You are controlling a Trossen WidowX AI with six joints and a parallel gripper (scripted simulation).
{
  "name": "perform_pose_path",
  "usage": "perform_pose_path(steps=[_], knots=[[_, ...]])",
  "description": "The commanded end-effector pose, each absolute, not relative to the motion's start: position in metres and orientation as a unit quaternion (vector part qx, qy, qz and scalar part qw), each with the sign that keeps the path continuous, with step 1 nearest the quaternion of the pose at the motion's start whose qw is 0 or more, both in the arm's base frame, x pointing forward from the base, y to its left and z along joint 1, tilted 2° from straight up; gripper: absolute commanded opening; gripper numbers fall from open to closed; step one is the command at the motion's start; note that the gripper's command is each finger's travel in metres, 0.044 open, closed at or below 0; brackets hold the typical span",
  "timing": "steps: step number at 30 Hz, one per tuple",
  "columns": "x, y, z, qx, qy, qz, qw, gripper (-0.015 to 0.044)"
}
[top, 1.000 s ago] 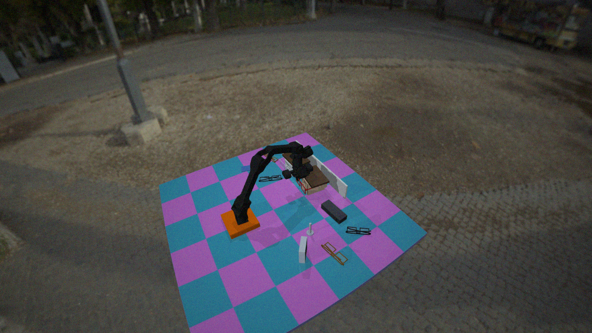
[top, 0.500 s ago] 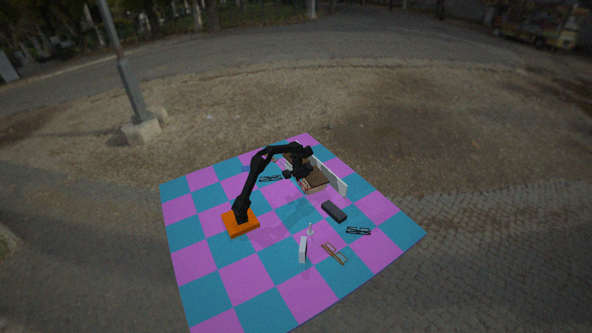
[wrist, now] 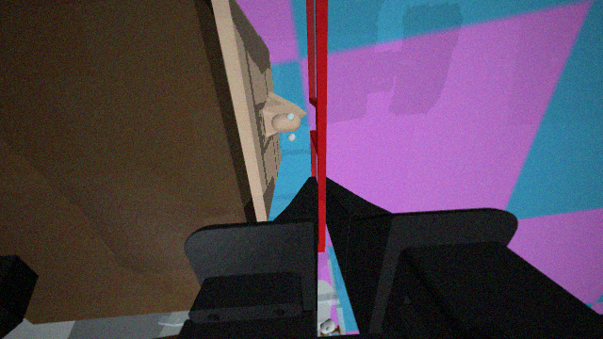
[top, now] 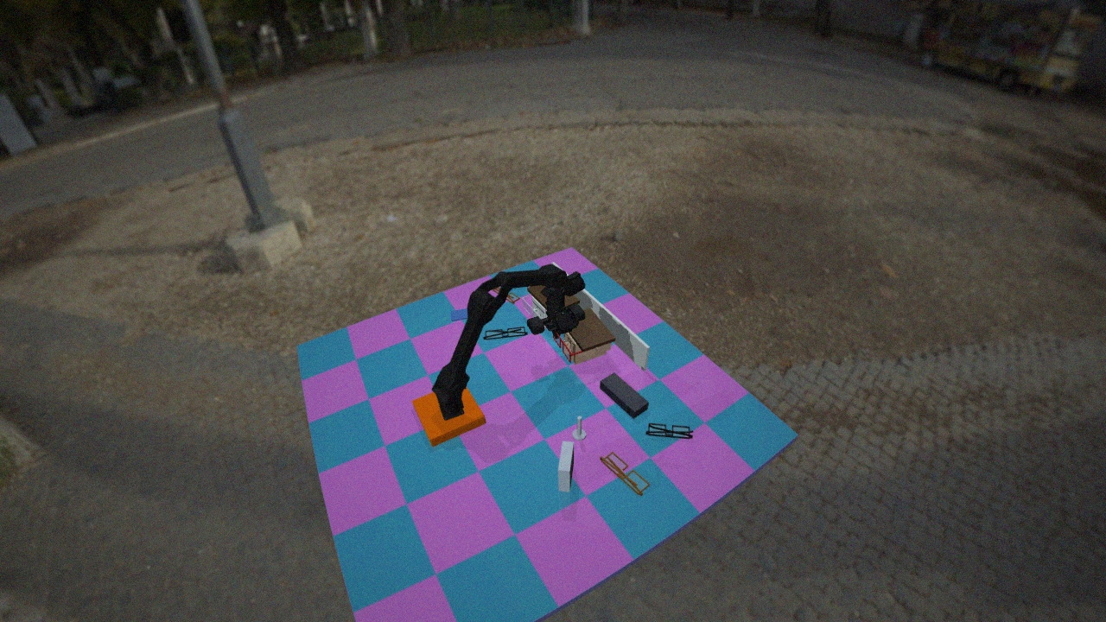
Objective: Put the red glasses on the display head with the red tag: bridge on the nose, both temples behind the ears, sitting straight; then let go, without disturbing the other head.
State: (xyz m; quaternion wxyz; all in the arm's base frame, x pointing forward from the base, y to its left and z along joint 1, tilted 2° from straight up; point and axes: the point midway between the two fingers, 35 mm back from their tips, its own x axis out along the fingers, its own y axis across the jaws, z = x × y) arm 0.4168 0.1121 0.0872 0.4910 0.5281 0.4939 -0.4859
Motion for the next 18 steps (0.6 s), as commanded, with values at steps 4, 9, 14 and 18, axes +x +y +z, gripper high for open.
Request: perform_pose_path(steps=[4, 9, 14, 18], knots=[[0.4172, 0.1116, 0.0866, 0.527, 0.493, -0.486, 0.493, 0.0], [0.4172, 0.1116, 0.0866, 0.527, 0.493, -0.486, 0.493, 0.0], [0.4169, 0.1121, 0.0865, 0.528, 0.494, -0.486, 0.491, 0.0], [0.4171, 0.1119, 0.0843, 0.527, 0.493, -0.486, 0.492, 0.0]])
